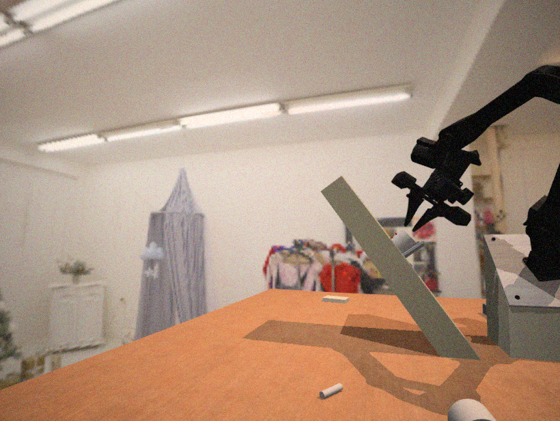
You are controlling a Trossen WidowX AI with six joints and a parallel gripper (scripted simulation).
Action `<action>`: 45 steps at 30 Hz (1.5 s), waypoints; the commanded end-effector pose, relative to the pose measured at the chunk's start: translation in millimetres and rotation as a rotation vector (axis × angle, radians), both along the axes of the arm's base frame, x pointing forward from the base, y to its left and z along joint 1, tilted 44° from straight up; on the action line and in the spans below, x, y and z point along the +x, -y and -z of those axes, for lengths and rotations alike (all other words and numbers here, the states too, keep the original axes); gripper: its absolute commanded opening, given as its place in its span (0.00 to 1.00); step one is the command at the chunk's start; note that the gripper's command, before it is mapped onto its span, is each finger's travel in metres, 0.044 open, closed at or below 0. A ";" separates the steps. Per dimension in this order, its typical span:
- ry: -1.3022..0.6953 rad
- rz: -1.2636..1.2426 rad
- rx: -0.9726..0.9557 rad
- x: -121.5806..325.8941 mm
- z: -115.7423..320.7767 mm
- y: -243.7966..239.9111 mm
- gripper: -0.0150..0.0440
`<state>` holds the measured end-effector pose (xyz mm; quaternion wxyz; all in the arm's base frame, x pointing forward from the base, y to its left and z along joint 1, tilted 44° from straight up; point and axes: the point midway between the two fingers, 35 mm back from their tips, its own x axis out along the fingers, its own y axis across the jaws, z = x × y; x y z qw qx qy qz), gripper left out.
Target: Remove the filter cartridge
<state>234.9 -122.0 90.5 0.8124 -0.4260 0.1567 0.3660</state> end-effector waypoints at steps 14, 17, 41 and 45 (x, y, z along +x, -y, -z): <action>-0.004 -0.004 -0.006 -0.4 0.7 0.1 0.40; -0.004 -0.004 -0.006 -0.4 0.7 0.1 0.40; 0.245 0.238 -0.039 19.4 -43.8 45.8 0.40; 0.243 0.237 -0.039 19.4 -44.6 46.8 0.45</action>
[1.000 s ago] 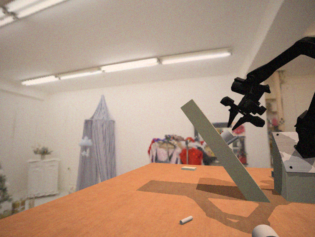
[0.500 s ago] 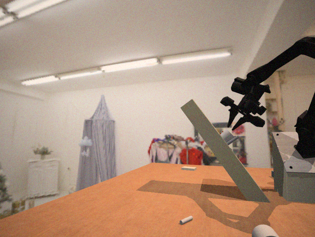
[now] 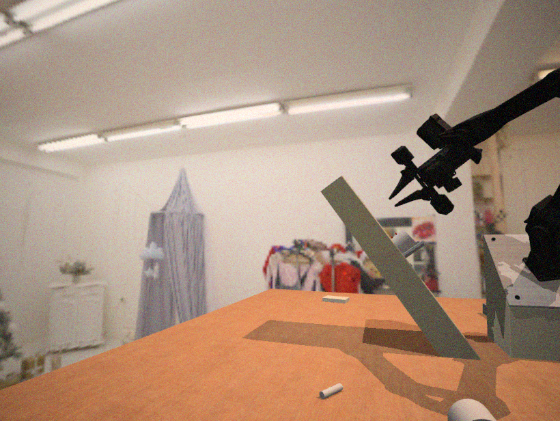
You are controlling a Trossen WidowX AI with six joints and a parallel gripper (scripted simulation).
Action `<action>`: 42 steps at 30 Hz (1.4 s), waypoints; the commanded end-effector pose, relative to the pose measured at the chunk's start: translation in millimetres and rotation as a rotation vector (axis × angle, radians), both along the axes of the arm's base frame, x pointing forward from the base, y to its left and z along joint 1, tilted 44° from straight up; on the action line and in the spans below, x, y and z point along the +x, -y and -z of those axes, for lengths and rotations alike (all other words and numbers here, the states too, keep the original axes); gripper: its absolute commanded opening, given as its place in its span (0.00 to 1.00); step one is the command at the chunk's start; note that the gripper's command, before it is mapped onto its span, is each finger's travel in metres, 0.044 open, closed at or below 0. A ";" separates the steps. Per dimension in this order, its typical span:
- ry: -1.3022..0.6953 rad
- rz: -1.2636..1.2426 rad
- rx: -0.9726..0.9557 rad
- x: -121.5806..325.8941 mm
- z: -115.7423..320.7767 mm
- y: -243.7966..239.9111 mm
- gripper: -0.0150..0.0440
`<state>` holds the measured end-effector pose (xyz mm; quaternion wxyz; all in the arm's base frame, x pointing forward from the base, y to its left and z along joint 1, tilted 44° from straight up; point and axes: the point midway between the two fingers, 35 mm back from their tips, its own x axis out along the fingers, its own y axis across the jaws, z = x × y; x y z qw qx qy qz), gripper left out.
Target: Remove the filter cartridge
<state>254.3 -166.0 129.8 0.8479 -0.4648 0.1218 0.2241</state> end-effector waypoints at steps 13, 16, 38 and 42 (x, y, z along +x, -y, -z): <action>-0.013 -0.007 0.001 -11.6 -54.5 52.7 1.00; -0.083 0.044 0.145 -11.9 -45.7 45.6 0.87; -0.910 0.736 1.394 -33.5 29.8 -34.6 0.77; -0.910 0.736 1.394 -33.5 29.8 -34.6 0.77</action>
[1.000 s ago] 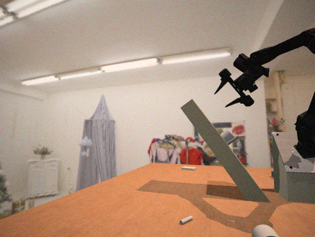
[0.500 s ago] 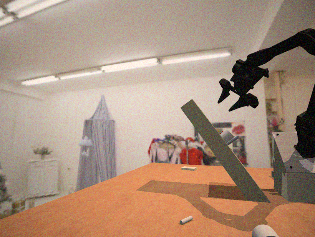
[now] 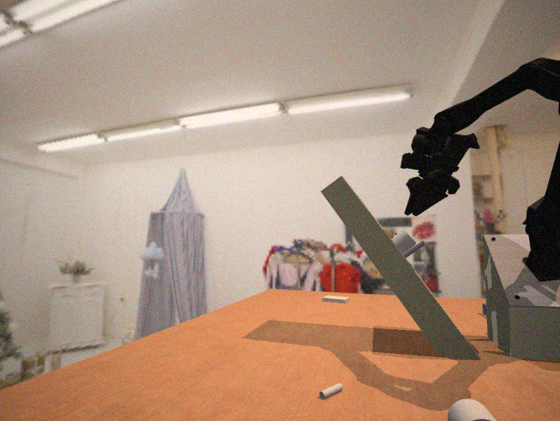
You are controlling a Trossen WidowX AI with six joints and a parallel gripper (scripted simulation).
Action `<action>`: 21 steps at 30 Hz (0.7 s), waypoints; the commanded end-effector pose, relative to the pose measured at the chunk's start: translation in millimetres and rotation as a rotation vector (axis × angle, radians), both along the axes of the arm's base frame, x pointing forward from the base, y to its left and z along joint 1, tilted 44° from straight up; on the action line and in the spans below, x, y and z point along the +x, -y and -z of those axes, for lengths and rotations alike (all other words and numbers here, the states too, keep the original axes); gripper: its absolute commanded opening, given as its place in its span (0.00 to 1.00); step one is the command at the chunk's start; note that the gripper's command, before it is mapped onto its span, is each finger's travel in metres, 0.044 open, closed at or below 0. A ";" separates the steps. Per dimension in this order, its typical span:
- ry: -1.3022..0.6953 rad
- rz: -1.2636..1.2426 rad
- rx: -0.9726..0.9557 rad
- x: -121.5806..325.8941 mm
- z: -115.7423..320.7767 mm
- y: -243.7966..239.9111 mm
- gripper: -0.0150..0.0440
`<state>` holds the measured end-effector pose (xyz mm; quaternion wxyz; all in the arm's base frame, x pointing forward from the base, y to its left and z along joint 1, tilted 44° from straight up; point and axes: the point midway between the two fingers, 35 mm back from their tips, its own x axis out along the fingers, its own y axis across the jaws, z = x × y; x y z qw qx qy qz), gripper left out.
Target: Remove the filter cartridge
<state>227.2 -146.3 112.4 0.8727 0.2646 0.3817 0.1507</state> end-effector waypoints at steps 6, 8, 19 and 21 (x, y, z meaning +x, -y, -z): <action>-0.149 0.080 0.150 -4.9 14.0 -15.8 0.77; -0.150 0.080 0.149 -2.8 16.1 -17.2 0.77; -0.151 0.080 0.147 8.6 27.4 -25.5 0.77; -0.151 0.080 0.147 10.6 29.4 -27.1 0.77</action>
